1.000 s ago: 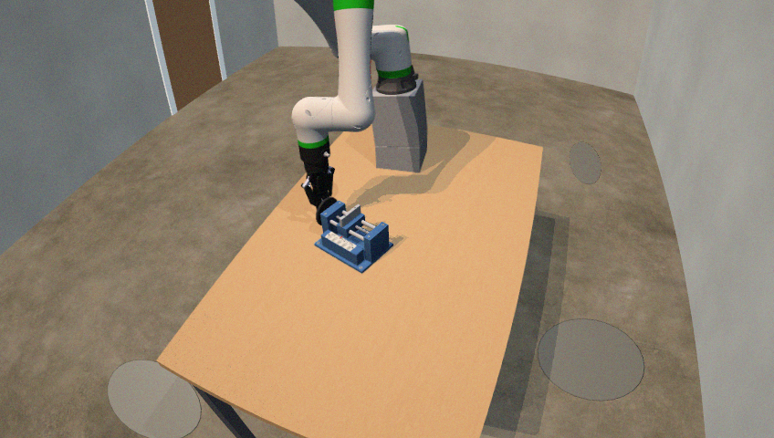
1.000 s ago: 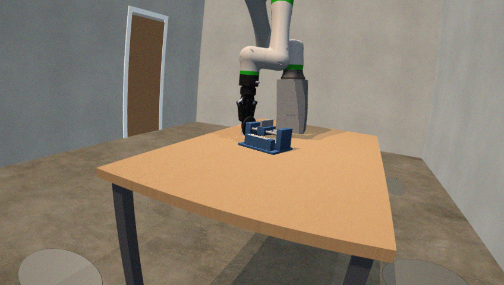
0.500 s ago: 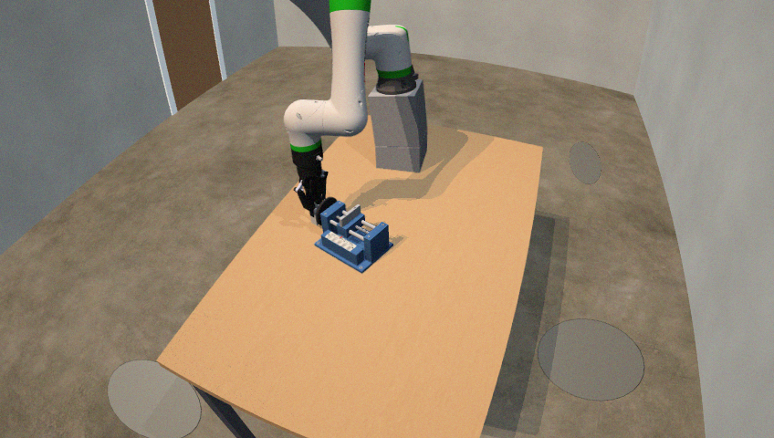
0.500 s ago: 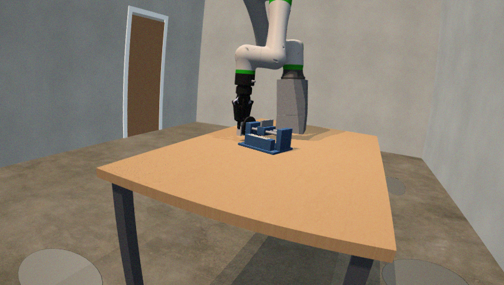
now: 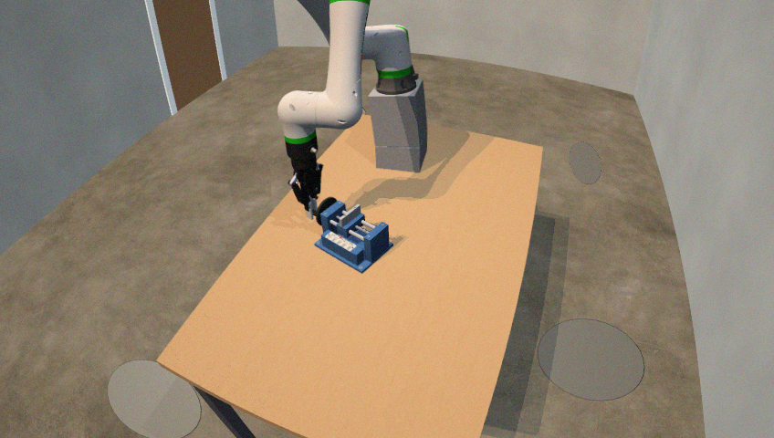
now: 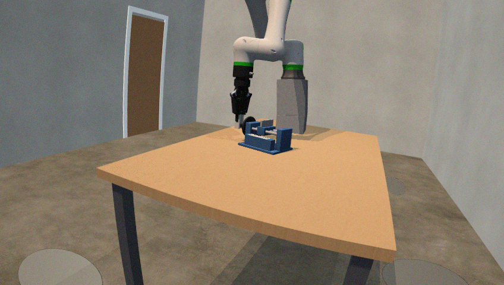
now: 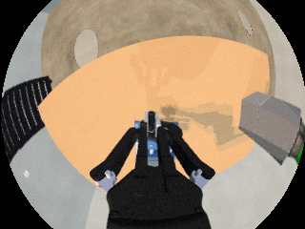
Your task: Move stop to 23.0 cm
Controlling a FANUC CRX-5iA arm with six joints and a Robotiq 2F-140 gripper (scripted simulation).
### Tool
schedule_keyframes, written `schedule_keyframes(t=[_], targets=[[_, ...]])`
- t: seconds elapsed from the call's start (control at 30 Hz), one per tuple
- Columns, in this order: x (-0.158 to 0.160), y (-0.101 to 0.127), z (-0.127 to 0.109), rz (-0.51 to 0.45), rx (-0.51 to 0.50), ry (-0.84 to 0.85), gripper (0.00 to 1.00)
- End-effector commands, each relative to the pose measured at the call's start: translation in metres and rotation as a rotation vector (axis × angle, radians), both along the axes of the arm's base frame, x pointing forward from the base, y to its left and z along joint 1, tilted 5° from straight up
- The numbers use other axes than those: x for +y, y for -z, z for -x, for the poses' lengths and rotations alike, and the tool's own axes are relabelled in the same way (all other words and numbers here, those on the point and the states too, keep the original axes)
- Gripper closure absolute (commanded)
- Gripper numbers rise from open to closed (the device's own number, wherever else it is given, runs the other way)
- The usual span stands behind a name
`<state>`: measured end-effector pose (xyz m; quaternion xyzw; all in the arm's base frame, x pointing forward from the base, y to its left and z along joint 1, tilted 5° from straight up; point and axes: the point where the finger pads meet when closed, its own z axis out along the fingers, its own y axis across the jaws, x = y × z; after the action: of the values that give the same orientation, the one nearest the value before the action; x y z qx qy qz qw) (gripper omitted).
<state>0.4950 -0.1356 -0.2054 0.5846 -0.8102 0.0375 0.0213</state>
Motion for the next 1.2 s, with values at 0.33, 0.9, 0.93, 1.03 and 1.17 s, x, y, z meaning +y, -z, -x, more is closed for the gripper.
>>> schedule_keyframes(t=[0.33,0.9,0.93,1.03,1.17], targets=[[0.007,-0.023,0.014,0.0,0.0,0.0,0.96],[0.017,-0.026,0.046,0.0,0.0,0.0,0.96],[0.017,-0.026,0.046,0.0,0.0,0.0,0.96],[0.019,-0.022,0.052,0.0,0.0,0.0,0.96],[0.021,-0.014,0.059,0.0,0.0,0.0,0.96]])
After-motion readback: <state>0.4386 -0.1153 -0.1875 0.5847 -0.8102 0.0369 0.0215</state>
